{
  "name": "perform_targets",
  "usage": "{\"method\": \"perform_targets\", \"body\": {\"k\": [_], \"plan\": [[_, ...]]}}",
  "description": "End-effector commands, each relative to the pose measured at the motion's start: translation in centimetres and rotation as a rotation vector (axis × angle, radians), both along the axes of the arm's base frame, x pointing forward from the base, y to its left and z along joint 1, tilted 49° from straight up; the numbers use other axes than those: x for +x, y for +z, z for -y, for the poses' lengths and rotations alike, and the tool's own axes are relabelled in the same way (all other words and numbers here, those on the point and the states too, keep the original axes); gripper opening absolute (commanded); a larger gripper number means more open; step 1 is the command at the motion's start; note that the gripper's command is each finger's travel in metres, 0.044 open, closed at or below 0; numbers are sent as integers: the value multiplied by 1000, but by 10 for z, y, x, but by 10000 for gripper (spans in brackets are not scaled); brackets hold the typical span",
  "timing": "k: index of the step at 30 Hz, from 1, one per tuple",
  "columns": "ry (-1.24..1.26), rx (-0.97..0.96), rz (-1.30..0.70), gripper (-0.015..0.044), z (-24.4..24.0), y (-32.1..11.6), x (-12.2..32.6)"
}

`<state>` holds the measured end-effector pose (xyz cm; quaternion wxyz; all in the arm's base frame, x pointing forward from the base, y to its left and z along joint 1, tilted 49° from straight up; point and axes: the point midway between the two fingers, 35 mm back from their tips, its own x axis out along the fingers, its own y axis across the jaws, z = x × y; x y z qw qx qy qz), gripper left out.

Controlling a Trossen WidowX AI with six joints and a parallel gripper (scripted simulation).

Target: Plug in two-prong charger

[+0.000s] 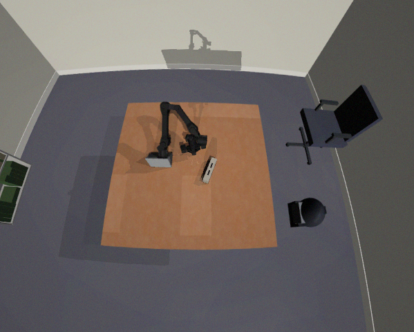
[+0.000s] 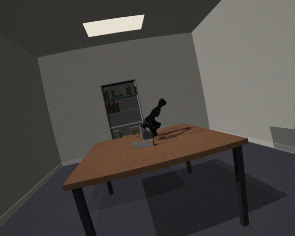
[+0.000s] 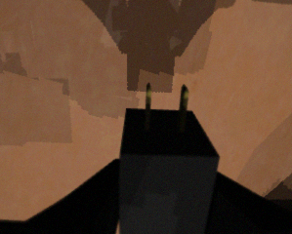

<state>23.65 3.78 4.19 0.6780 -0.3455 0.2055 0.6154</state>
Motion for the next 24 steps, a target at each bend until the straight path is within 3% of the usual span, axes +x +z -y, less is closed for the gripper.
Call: {"method": "perform_targets", "body": {"k": [1, 24], "plan": [[-60, 17, -58, 0, 4, -3, 3], [-341, 89, -365, 0, 15, -25, 9]]}}
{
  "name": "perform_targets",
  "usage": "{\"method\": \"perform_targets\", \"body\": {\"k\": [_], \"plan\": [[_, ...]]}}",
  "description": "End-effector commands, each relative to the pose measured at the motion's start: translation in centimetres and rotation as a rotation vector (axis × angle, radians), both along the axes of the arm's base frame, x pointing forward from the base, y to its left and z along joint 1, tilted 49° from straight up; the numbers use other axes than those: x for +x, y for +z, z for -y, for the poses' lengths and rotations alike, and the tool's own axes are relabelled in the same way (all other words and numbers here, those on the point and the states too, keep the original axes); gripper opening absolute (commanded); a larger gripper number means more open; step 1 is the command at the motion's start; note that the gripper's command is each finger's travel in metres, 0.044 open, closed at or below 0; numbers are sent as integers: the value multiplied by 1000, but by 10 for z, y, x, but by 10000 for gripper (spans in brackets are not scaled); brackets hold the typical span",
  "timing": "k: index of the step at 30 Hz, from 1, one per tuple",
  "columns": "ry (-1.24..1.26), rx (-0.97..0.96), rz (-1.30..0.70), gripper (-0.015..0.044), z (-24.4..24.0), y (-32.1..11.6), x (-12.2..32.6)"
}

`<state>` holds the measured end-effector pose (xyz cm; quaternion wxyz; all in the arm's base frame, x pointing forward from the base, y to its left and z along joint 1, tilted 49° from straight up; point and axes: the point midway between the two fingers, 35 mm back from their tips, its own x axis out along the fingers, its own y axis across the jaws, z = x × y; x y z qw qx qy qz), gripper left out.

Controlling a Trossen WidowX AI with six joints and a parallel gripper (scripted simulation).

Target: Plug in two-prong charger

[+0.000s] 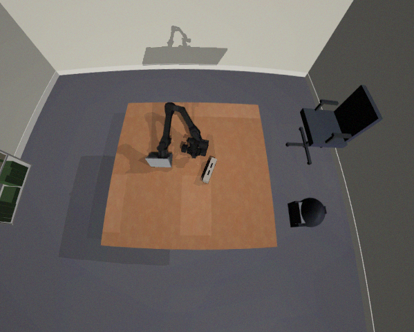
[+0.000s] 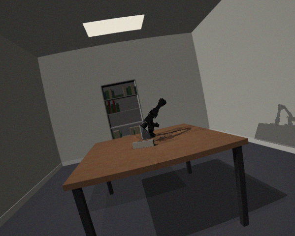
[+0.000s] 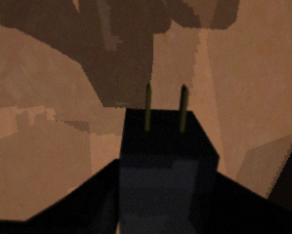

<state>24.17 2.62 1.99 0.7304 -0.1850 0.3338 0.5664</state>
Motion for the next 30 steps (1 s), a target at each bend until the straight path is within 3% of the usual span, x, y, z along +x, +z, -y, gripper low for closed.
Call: {"method": "perform_targets", "body": {"k": [1, 30], "plan": [[-66, 14, -60, 0, 4, -4, 4], [-415, 100, -451, 0, 18, -35, 6]]}}
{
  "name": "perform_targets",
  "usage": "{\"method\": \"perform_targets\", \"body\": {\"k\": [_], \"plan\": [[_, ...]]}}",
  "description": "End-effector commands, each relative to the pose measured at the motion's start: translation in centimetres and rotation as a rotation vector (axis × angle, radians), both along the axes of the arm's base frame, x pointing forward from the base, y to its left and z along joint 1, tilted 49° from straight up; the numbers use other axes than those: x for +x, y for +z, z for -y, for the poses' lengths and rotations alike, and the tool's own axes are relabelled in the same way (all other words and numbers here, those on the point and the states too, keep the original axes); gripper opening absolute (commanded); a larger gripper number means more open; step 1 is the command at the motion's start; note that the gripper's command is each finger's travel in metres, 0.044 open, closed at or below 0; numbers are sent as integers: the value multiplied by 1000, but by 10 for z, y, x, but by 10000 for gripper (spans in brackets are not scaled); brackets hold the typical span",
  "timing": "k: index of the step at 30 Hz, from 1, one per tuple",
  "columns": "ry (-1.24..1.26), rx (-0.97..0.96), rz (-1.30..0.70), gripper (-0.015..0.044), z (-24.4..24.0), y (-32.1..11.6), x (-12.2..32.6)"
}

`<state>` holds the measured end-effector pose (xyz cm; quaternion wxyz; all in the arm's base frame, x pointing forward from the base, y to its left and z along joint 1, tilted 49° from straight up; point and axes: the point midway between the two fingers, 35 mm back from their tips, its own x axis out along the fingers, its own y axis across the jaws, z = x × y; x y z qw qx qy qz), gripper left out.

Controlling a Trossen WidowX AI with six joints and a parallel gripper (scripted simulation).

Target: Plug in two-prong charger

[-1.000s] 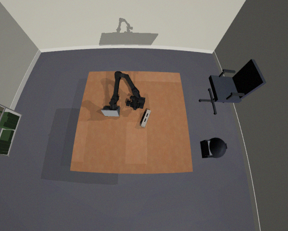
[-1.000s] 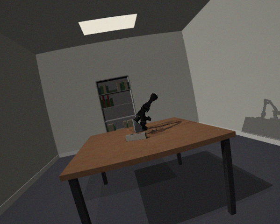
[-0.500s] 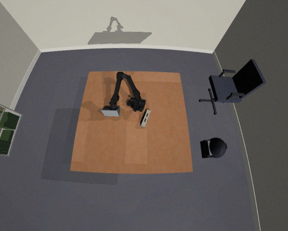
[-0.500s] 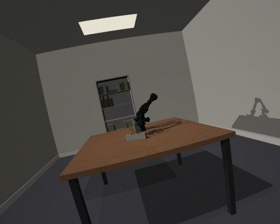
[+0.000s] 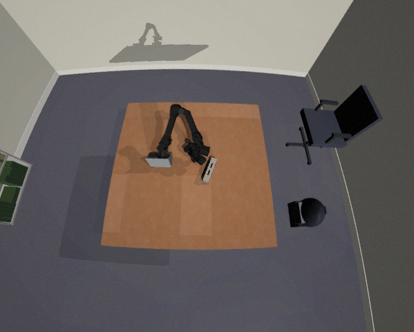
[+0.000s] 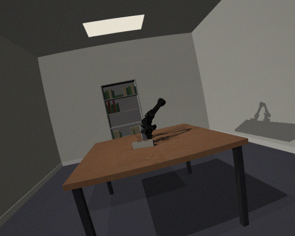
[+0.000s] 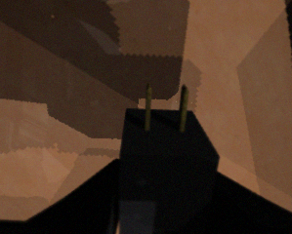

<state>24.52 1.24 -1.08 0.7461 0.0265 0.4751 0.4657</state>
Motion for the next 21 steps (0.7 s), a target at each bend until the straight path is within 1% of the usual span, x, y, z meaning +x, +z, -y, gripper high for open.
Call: {"method": "perform_targets", "body": {"k": [1, 21], "plan": [[-64, 12, -61, 0, 4, -5, 3], [-302, 69, -334, 0, 12, -27, 1]]}}
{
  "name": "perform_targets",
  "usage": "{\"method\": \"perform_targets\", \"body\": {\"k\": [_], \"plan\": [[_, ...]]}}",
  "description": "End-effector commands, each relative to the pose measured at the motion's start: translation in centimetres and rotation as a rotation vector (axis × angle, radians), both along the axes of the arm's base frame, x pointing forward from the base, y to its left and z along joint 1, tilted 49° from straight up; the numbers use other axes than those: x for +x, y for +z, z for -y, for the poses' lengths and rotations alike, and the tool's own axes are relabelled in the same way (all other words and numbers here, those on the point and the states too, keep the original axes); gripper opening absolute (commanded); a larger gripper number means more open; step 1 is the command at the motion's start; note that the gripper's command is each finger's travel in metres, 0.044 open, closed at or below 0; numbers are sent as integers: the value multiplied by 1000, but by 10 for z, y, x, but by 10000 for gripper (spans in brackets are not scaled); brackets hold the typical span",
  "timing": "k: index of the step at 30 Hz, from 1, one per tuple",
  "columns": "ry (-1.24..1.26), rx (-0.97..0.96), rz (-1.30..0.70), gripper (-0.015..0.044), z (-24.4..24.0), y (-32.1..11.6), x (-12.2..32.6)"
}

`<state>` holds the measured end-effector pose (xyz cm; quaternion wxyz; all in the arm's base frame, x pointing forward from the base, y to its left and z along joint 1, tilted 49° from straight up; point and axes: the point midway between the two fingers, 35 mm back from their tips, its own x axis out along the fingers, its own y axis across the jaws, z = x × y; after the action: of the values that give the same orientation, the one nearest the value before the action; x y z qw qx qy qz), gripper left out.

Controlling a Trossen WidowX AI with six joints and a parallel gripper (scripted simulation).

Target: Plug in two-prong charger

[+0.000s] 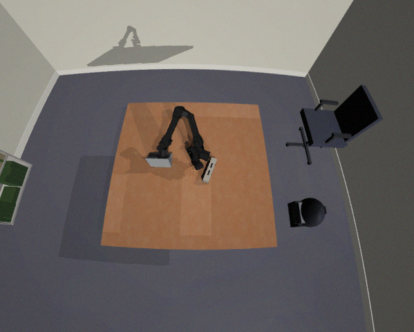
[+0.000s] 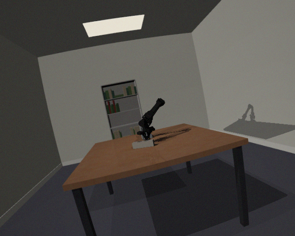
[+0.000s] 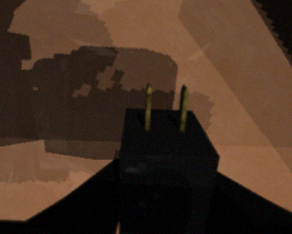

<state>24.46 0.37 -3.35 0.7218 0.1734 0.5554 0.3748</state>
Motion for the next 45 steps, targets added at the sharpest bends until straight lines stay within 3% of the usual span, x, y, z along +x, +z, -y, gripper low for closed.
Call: {"method": "perform_targets", "body": {"k": [1, 37, 45], "plan": [[-63, 10, -63, 0, 4, -6, 2], [-479, 108, -563, 0, 15, -47, -7], [-484, 109, -568, 0, 18, -49, -2]]}}
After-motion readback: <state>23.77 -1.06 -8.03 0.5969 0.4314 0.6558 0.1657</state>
